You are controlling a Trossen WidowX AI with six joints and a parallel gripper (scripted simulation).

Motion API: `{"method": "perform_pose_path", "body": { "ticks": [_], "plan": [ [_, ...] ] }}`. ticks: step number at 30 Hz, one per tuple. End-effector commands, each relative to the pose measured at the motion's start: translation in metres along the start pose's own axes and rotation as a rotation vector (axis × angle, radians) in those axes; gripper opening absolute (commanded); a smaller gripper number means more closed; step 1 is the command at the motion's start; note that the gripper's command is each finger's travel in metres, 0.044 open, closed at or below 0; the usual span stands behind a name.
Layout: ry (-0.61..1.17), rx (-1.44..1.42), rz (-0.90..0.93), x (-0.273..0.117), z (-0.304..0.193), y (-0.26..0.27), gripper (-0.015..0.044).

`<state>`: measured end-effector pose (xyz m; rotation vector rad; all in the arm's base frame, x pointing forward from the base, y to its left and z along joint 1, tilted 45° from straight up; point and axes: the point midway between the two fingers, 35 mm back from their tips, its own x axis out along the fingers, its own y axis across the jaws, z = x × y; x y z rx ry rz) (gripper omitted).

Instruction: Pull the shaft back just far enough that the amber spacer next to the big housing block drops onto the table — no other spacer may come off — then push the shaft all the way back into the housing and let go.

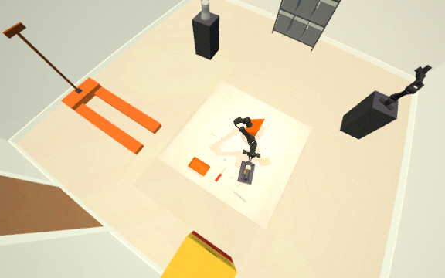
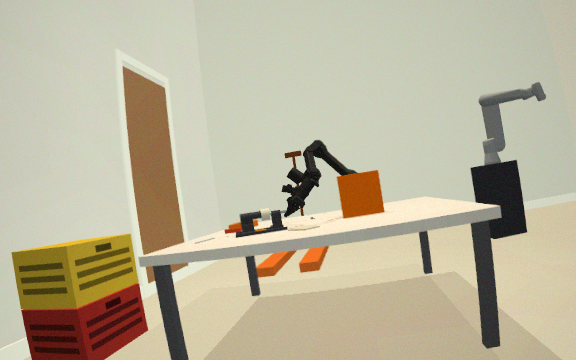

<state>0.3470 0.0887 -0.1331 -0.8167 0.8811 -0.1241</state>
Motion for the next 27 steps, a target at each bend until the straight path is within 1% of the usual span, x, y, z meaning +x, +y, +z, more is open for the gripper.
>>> {"method": "perform_pose_path", "body": {
  "ticks": [1,27],
  "plan": [
    [-0.007,0.005,0.0,0.0021,0.0053,-0.0003,0.0],
    [-0.008,0.005,0.0,0.0066,0.0098,-0.0004,0.0]
  ]
}}
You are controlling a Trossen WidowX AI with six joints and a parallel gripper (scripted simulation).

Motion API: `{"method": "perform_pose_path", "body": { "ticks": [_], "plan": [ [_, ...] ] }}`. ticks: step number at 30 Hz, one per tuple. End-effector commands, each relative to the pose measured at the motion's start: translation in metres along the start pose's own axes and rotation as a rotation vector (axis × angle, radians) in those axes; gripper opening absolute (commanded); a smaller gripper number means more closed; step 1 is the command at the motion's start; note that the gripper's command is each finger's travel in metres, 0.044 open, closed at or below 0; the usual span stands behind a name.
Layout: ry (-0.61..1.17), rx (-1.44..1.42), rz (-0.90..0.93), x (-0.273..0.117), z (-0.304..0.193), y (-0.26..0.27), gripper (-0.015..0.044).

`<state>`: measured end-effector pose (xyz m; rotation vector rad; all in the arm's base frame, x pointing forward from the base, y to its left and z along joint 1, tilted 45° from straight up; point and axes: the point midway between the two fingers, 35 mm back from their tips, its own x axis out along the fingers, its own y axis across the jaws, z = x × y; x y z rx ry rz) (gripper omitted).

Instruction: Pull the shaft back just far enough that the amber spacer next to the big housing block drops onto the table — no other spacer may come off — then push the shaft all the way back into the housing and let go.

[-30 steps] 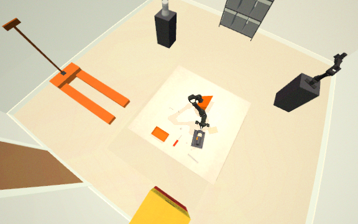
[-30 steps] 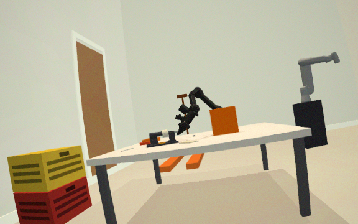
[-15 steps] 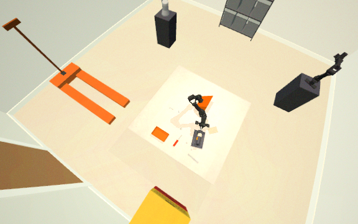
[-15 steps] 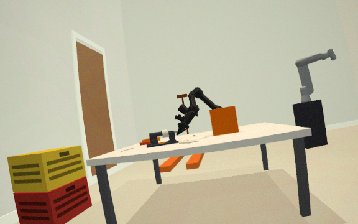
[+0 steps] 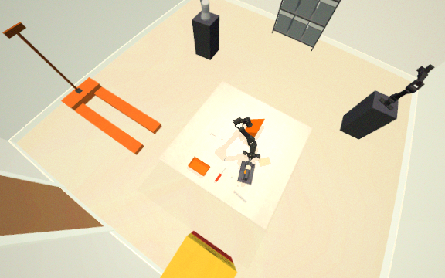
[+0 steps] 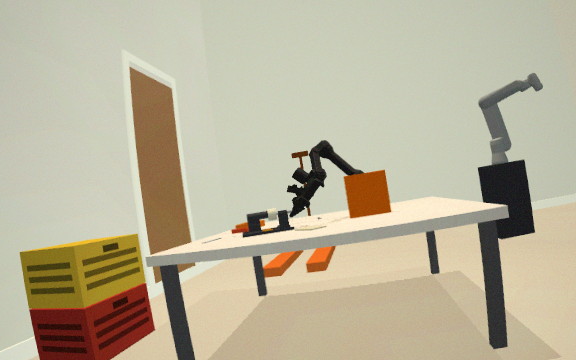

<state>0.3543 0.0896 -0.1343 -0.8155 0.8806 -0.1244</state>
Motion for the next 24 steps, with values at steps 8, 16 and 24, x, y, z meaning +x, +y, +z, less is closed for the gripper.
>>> {"method": "perform_pose_path", "body": {
  "ticks": [8,16,24],
  "plan": [
    [-0.007,0.004,0.0,0.0021,0.0051,-0.0003,0.0],
    [-0.007,0.004,-0.001,0.0028,0.0059,-0.0003,0.0],
    [-0.007,0.004,-0.001,0.0036,0.0067,-0.0003,0.0]
  ]
}}
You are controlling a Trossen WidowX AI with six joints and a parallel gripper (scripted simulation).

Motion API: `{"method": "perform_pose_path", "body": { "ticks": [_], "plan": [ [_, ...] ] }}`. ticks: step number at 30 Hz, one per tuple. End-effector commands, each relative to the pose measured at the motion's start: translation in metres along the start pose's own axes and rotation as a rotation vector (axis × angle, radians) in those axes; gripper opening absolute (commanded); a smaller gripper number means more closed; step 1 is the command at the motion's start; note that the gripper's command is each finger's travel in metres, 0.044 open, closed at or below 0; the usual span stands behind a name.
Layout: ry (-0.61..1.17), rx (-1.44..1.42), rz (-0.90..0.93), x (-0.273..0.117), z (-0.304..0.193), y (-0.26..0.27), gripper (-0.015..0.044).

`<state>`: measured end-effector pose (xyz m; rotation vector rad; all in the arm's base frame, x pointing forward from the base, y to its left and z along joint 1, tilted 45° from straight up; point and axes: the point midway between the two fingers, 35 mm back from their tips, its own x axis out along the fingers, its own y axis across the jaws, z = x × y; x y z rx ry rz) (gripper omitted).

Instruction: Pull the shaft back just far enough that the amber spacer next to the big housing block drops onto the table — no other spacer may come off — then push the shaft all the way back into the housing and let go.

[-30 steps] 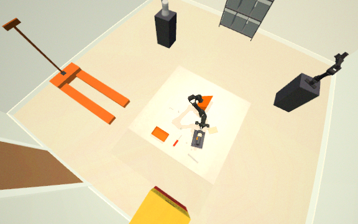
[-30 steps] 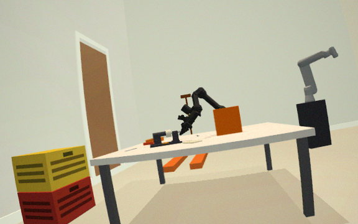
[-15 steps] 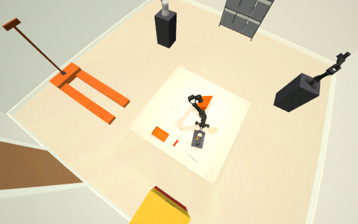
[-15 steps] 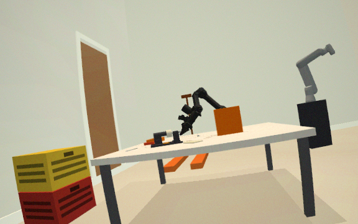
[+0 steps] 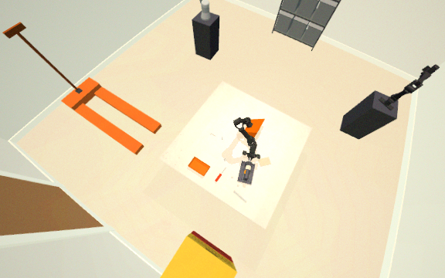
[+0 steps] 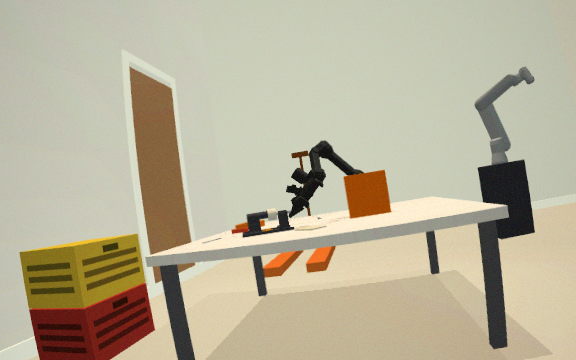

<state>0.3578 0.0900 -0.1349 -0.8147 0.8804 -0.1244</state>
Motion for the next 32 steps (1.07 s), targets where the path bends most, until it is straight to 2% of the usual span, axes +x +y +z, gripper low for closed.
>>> {"method": "perform_pose_path", "body": {
  "ticks": [1,22,32],
  "plan": [
    [-0.007,0.003,-0.001,0.0013,0.0043,-0.0003,0.0],
    [-0.007,0.003,-0.001,0.0026,0.0057,-0.0004,0.0],
    [0.0,0.0,0.0,0.0013,0.0013,0.0001,0.0263]
  ]
}}
